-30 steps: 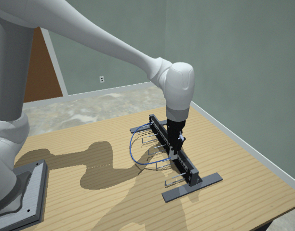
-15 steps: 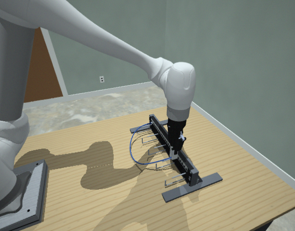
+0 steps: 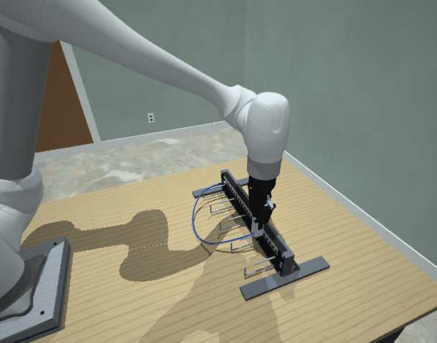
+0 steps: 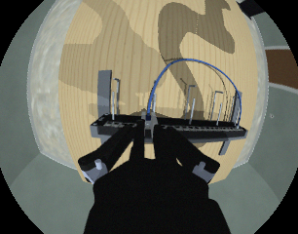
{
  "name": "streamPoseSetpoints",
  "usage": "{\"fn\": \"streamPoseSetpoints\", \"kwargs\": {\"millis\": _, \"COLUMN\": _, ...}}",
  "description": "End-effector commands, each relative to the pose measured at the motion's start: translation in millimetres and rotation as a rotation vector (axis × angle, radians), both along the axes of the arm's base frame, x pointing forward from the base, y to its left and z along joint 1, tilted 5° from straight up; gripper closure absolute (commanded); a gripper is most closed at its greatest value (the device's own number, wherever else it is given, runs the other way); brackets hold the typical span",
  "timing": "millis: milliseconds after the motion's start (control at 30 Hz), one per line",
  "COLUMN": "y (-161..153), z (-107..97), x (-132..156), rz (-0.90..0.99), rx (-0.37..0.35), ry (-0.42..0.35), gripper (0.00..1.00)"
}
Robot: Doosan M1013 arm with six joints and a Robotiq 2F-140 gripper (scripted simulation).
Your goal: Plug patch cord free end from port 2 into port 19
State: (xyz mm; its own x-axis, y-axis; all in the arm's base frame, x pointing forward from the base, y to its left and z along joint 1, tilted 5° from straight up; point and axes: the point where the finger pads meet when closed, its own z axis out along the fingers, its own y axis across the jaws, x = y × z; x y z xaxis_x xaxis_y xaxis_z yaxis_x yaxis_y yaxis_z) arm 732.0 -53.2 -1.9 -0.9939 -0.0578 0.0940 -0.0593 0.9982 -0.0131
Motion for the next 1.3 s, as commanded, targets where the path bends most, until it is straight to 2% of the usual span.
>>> {"fn": "streamPoseSetpoints", "kwargs": {"millis": 0, "y": 0.0, "z": 0.2, "x": 0.1, "rz": 0.0, "rx": 0.0, "ry": -0.001, "gripper": 1.0}}
{"fn": "streamPoseSetpoints", "kwargs": {"millis": 667, "y": 0.0, "z": 0.3, "x": -0.1, "rz": 0.0, "rx": 0.0, "ry": -0.001, "gripper": 1.0}}
{"fn": "streamPoseSetpoints", "kwargs": {"millis": 700, "y": 0.0, "z": 0.3, "x": -0.1, "rz": 0.0, "rx": 0.0, "ry": -0.001, "gripper": 0.78}}
{"fn": "streamPoseSetpoints", "kwargs": {"millis": 1267, "y": 0.0, "z": 0.3, "x": -0.1, "rz": 0.0, "rx": 0.0, "ry": -0.001, "gripper": 0.78}}
